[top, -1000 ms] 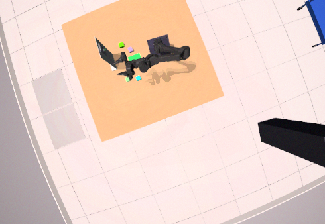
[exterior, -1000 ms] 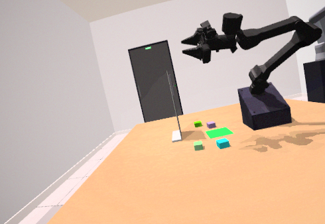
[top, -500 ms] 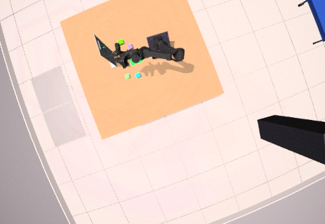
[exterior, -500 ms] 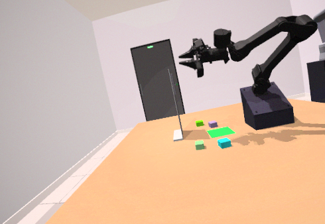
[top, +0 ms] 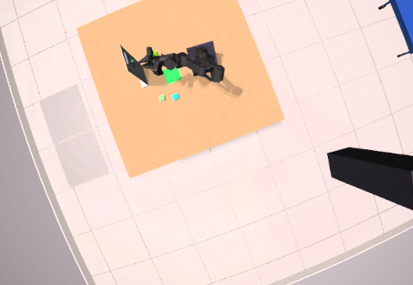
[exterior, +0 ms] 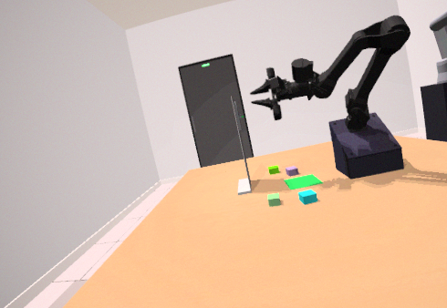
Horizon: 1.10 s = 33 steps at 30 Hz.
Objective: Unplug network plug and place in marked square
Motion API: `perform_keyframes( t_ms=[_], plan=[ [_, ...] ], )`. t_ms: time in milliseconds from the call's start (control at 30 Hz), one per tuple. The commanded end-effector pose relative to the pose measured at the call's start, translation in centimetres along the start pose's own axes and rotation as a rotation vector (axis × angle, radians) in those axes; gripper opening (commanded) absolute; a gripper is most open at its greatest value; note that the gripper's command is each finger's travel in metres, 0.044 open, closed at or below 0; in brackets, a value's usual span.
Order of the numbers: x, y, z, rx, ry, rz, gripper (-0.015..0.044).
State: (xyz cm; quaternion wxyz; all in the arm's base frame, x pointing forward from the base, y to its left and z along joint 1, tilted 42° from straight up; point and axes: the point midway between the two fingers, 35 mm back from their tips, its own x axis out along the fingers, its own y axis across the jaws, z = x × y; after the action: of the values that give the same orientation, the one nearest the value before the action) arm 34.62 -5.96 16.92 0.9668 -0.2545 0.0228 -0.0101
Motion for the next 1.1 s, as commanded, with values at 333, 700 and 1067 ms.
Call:
perform_keyframes(
  t_ms=[333, 700, 1067],
  plan=[
    [-3.2, 1.8, -6.3, -0.213, 0.057, 0.033, 0.0156],
    [-5.9, 2.9, -8.7, -0.339, 0.085, 0.054, 0.0156],
    [-2.0, 3.1, -8.2, -0.335, 0.104, 0.031, 0.0156]
  ],
)
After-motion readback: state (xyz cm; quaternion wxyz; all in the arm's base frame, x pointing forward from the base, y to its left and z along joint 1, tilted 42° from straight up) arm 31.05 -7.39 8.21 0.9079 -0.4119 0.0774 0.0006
